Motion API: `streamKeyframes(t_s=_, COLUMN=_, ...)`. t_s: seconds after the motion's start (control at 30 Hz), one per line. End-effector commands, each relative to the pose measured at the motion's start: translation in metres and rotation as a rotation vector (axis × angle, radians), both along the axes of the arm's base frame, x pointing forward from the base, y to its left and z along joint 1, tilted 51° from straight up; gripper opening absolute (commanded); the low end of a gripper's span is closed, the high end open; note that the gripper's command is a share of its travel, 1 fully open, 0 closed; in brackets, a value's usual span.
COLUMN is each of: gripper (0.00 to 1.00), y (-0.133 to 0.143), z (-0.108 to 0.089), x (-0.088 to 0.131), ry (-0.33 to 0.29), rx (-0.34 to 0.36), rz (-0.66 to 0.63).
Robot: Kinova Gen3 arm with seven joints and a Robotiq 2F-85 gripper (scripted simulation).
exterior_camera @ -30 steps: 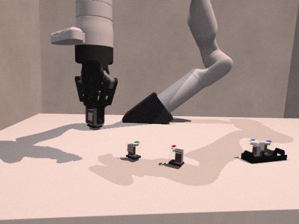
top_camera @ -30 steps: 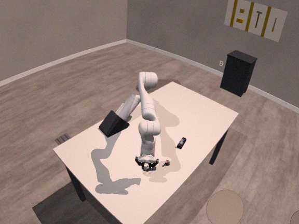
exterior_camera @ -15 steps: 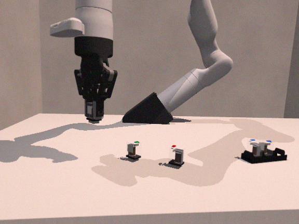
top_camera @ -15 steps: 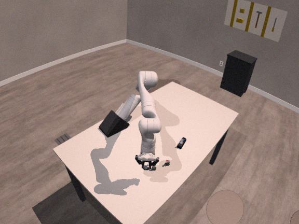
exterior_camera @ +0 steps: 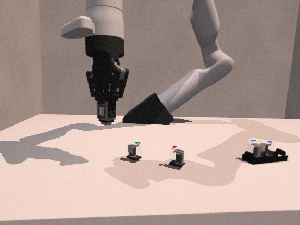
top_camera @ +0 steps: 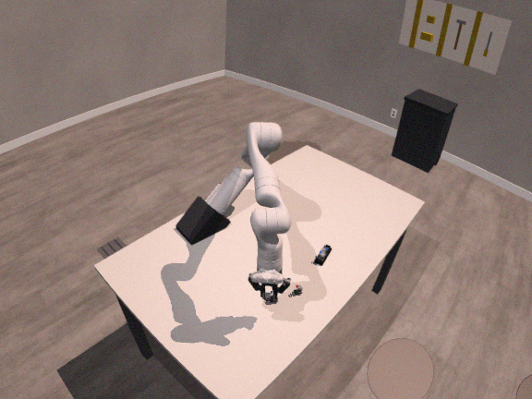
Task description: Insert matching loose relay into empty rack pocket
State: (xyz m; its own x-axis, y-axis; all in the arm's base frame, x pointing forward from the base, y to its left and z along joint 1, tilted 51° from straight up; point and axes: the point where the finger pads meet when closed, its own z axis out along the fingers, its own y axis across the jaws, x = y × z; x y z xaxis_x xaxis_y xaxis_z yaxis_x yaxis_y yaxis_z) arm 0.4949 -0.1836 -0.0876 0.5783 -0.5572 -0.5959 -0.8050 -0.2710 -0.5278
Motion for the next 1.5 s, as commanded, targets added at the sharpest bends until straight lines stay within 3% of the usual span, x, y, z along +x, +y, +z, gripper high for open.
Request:
streamKeyframes(t_s=0.0, gripper=0.0, y=0.004, z=0.02, x=0.005, ry=-0.001, rx=0.006, rz=-0.024)
streamKeyframes(t_s=0.23, gripper=0.0, y=0.046, z=0.083, x=0.021, ry=0.024, rx=0.066, rz=-0.093)
streamKeyframes(t_s=0.3, gripper=0.0, y=0.046, z=0.083, x=0.021, ry=0.024, rx=0.066, rz=-0.093)
streamKeyframes(t_s=0.43, gripper=0.0, y=0.08, z=0.128, x=0.025, ry=0.033, rx=0.092, rz=-0.102)
streamKeyframes(t_s=0.8, gripper=0.0, y=0.169, z=0.228, x=0.009, ry=0.029, rx=0.084, rz=-0.047)
streamKeyframes(t_s=0.87, gripper=0.0, y=0.169, z=0.228, x=0.009, ry=0.029, rx=0.084, rz=-0.047)
streamKeyframes(t_s=1.0, gripper=0.0, y=0.206, z=0.262, x=-0.008, ry=0.015, rx=0.051, rz=-0.006)
streamKeyframes(t_s=1.17, gripper=0.0, y=0.239, z=0.289, x=-0.03, ry=-0.004, rx=0.005, rz=0.039)
streamKeyframes(t_s=1.47, gripper=0.0, y=0.262, z=0.304, x=-0.047, ry=-0.021, rx=-0.035, rz=0.071)
